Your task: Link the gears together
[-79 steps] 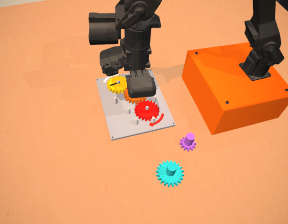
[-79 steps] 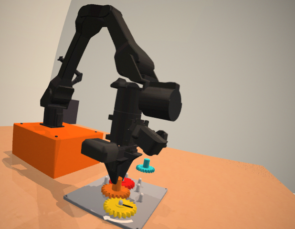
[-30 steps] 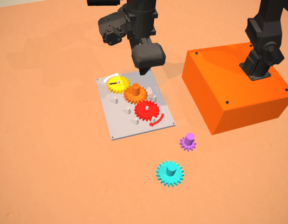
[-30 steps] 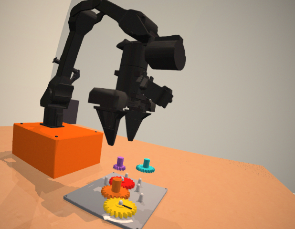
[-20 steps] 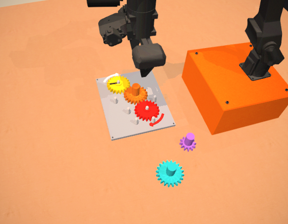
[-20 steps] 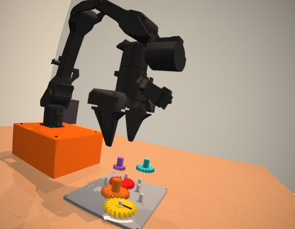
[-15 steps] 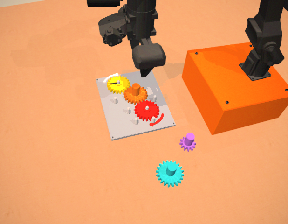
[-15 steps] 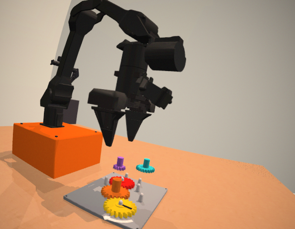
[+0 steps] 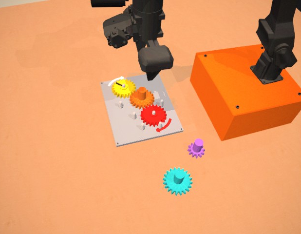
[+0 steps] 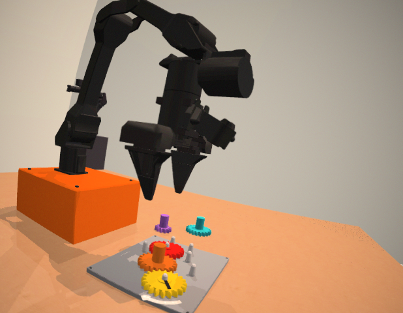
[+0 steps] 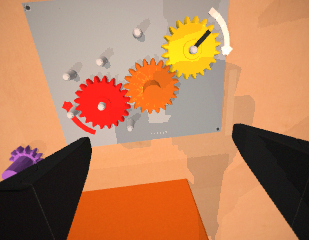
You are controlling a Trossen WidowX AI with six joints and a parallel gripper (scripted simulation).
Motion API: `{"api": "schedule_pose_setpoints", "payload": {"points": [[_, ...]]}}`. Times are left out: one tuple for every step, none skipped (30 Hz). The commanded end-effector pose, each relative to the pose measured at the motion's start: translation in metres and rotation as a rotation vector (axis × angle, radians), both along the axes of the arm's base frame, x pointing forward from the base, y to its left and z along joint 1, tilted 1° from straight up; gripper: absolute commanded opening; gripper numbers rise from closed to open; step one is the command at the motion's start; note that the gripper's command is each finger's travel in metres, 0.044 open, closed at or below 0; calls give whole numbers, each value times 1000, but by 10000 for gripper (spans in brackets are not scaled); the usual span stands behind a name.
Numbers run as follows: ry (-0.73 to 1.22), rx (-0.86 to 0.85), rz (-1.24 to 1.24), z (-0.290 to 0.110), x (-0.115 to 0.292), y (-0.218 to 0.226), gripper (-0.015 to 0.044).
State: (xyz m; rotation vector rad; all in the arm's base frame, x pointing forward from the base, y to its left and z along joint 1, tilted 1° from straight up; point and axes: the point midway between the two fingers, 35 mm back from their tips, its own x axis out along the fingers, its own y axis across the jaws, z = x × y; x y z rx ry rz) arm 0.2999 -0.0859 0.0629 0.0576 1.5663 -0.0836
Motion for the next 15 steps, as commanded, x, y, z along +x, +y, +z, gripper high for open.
{"api": "schedule_pose_setpoints", "payload": {"points": [[1,1,-1,0,0,0,440],[1,1,-1,0,0,0,440],[1,1,-1,0,0,0,440],[1,1,-1,0,0,0,440],[1,1,-1,0,0,0,440],[1,1,-1,0,0,0,440],[1,1,-1,0,0,0,440],[1,1,-1,0,0,0,440],[1,1,-1,0,0,0,440],[1,1,-1,0,0,0,440],[1,1,-1,0,0,0,440],[1,1,-1,0,1,3,440],[0,1,-1,1,3,10,440],[0,2,-1,3,6,22,440],[-1,4,-1,5,9,37,440]]}}
